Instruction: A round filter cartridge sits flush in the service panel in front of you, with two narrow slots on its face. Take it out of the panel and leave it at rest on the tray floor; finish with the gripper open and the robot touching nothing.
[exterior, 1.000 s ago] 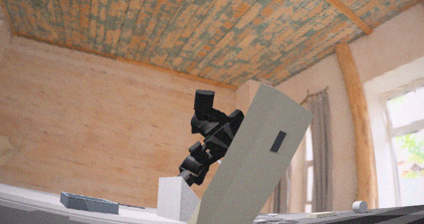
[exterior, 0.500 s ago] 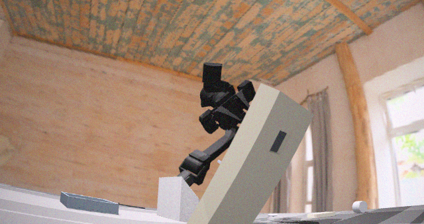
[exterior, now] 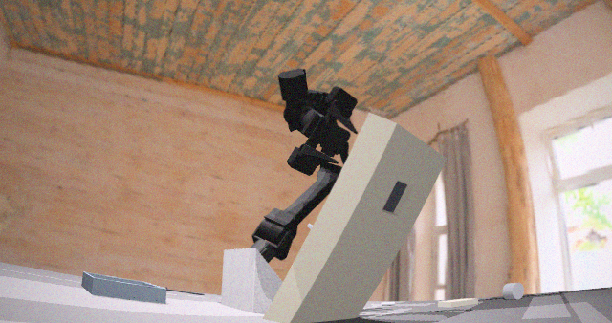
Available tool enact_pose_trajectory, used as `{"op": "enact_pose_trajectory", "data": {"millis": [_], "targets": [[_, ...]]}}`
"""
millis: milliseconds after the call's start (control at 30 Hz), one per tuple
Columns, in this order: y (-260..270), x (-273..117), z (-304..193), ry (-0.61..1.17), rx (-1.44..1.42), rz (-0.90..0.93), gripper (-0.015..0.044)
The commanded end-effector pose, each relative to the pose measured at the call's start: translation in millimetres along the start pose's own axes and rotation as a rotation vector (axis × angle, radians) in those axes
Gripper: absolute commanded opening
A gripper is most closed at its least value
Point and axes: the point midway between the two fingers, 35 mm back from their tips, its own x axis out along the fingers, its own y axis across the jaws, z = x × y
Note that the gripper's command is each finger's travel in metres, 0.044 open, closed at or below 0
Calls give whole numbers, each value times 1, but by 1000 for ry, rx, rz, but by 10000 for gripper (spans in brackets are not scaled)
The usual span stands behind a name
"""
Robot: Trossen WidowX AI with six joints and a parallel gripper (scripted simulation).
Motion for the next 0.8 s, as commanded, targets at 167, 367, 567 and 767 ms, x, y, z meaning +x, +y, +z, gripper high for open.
{"op": "enact_pose_trajectory", "data": {"millis": [167,367,567,767], "targets": [[55,24,3,81,946,190,305],[93,34,9,233,1555,290,305],[97,34,10,255,1621,299,305],[98,38,10,257,1621,298,305]]}}
